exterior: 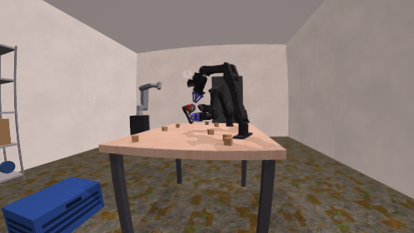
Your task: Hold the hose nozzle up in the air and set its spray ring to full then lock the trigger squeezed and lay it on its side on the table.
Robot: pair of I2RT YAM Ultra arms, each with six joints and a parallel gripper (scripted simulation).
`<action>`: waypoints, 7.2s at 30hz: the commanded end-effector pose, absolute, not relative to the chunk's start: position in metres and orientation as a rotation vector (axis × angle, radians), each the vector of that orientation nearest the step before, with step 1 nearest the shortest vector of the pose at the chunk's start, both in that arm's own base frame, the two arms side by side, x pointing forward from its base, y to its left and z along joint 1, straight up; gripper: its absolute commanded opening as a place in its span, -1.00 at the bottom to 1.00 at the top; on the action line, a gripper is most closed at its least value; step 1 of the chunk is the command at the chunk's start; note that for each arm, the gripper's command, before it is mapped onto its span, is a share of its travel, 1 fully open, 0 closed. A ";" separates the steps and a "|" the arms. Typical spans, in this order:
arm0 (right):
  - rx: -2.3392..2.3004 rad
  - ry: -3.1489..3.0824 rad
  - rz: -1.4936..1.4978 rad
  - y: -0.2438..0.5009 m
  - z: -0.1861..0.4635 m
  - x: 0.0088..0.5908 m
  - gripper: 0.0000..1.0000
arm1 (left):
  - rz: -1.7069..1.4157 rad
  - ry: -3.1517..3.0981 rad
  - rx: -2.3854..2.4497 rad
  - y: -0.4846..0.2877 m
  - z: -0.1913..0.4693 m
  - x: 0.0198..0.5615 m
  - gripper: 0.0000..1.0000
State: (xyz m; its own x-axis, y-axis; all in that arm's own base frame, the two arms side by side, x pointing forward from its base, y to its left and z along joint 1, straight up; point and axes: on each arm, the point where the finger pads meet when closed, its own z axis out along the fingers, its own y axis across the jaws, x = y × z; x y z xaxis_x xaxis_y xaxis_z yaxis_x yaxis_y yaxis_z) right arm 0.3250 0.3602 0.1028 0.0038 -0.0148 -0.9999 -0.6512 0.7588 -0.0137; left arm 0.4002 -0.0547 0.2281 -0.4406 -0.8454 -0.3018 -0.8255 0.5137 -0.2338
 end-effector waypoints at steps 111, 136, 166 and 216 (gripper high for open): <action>-0.495 1.361 0.609 0.368 0.153 0.326 -0.30 | -0.100 2.320 -1.396 -0.063 0.186 0.462 -0.26; -0.495 1.360 0.610 0.368 0.154 0.326 -0.30 | -0.140 2.324 -1.380 -0.076 0.180 0.468 -0.26; -0.543 1.347 0.661 0.377 0.154 0.317 -0.30 | -0.263 2.261 -1.342 -0.090 0.206 0.480 -0.26; -0.553 1.349 0.708 0.381 0.153 0.313 -0.30 | -0.194 2.275 -1.370 -0.087 0.244 0.447 -0.26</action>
State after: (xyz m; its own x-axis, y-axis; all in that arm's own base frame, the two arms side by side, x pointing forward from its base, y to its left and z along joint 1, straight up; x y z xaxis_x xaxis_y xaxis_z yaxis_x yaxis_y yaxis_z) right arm 0.3120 0.3737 0.0987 -0.0229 -0.0104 -0.9997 -0.7272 0.6864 0.0095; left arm 0.4518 -0.0847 0.2252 -0.3976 -0.8654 -0.3048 -0.8050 0.4885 -0.3368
